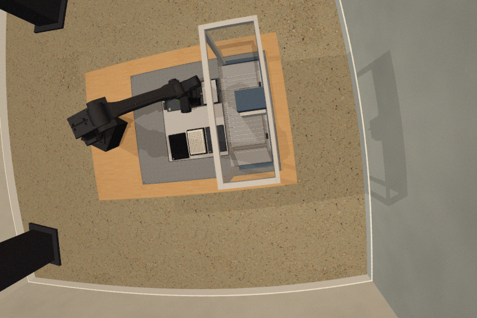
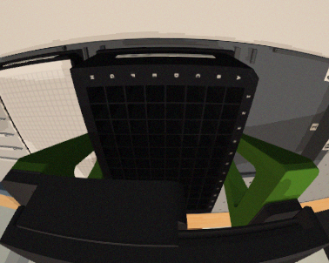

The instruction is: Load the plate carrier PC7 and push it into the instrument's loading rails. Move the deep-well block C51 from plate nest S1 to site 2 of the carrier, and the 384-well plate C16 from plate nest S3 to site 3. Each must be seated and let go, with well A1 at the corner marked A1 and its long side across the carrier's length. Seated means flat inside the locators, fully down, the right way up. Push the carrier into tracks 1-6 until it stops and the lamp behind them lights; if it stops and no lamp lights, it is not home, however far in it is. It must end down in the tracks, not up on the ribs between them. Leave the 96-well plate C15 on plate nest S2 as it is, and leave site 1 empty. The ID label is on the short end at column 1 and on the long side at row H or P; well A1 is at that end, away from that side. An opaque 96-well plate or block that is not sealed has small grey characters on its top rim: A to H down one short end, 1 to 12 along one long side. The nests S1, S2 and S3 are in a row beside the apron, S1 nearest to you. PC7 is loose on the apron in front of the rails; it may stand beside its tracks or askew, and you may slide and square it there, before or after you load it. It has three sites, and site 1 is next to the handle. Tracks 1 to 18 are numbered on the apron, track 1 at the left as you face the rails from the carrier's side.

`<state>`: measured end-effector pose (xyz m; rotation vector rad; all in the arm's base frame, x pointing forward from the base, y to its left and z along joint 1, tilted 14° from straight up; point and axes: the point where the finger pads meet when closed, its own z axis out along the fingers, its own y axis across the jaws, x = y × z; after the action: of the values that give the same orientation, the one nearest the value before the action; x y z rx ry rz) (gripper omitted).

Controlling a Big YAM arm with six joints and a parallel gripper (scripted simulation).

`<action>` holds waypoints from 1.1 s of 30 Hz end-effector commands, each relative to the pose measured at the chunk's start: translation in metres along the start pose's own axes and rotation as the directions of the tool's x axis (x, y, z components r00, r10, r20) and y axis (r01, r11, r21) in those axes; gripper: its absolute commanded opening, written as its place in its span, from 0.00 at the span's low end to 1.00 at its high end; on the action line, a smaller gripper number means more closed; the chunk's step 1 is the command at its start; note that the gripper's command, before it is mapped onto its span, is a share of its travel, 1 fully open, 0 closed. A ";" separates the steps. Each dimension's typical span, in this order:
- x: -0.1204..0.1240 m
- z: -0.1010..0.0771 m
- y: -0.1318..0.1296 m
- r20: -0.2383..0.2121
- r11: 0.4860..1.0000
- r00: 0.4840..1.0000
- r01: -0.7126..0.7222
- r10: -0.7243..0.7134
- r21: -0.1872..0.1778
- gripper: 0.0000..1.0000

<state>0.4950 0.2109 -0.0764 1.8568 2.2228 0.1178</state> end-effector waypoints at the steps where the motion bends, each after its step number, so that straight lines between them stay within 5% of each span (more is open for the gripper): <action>1: -0.005 0.008 -0.004 0.002 1.000 1.000 0.005 -0.005 0.007 0.00; 33: -0.004 0.008 0.000 0.002 1.000 1.000 0.004 -0.004 0.004 0.00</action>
<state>0.4925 0.2090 -0.0809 1.8577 2.2254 0.1103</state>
